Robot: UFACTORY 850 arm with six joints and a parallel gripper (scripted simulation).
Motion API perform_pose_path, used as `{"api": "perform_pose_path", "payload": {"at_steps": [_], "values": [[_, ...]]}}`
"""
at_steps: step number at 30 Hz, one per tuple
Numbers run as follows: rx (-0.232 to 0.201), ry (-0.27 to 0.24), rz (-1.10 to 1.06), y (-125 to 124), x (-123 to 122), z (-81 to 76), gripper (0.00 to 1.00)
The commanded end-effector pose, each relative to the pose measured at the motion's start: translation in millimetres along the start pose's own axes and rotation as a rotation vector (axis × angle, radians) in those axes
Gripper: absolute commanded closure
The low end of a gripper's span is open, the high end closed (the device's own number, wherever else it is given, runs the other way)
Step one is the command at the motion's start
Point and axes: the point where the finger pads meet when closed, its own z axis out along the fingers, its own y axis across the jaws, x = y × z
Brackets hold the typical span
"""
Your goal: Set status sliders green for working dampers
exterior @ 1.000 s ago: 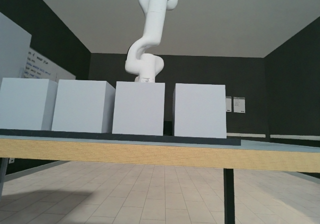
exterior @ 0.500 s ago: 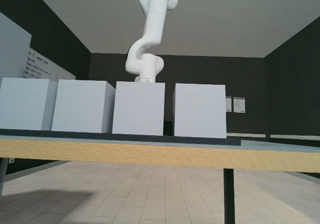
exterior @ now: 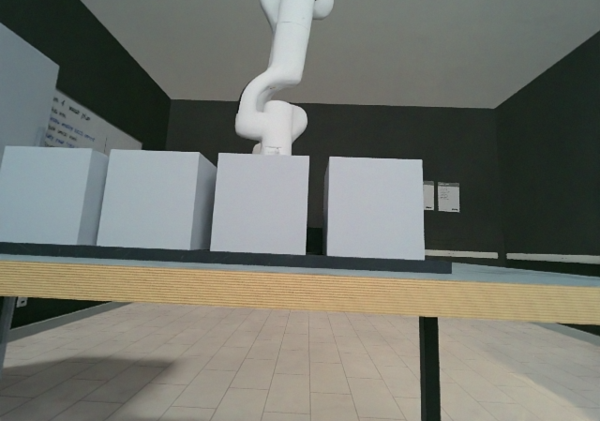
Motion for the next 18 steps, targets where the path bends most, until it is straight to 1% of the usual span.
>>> {"api": "perform_pose_path", "payload": {"at_steps": [1, 18], "values": [[0.001, 0.0, 0.0, -0.4, -0.1, -0.2, 1.0], [0.001, 0.0, 0.0, -0.4, 2.3, -0.2, 1.0]]}}
